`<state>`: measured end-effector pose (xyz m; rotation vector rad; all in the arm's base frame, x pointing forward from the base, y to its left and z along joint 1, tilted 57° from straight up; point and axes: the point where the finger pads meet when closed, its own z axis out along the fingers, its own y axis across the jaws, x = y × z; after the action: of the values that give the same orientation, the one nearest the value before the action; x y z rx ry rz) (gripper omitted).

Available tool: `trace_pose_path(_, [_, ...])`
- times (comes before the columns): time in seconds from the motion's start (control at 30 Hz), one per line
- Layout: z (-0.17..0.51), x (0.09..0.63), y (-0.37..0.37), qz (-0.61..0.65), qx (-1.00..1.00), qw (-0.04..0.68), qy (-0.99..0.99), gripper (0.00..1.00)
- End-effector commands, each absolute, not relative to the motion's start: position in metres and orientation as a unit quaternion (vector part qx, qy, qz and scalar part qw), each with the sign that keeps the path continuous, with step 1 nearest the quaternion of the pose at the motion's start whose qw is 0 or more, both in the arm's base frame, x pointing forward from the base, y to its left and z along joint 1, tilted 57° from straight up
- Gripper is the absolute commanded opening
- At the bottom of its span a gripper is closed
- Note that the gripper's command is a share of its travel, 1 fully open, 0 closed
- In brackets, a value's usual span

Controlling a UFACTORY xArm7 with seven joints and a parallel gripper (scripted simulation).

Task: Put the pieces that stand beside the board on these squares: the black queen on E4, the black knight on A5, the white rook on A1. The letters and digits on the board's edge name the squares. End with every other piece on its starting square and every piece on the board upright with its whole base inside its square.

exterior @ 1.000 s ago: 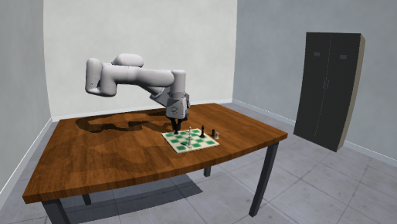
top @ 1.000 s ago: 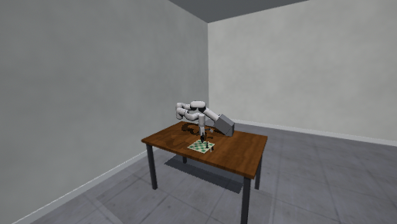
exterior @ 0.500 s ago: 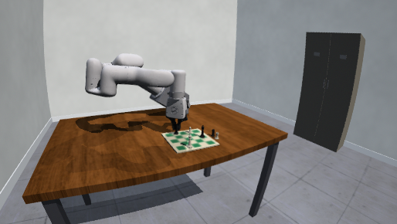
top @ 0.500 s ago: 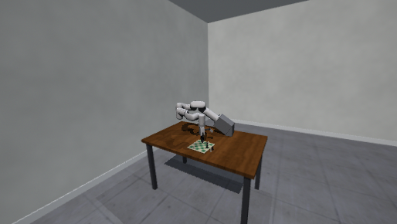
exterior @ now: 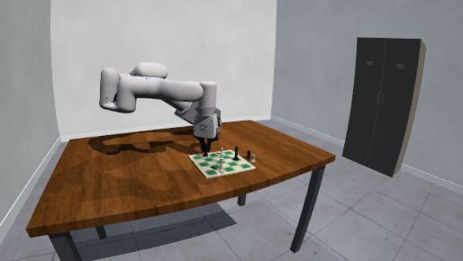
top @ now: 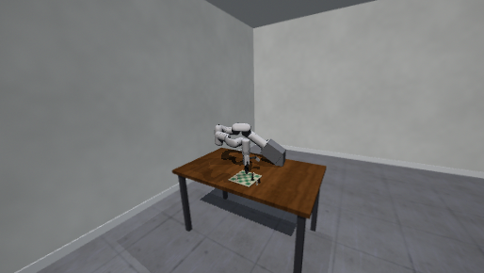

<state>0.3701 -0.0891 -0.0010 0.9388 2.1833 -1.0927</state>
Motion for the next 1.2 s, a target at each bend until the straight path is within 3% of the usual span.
trace_pose_path(0.0, [-0.001, 0.371, -0.0879, -0.402, 0.346, 0.261, 0.807, 0.0])
trace_pose_path(1.17, [-0.0026, 0.3714, -0.0905, -0.402, 0.346, 0.261, 0.807, 0.0])
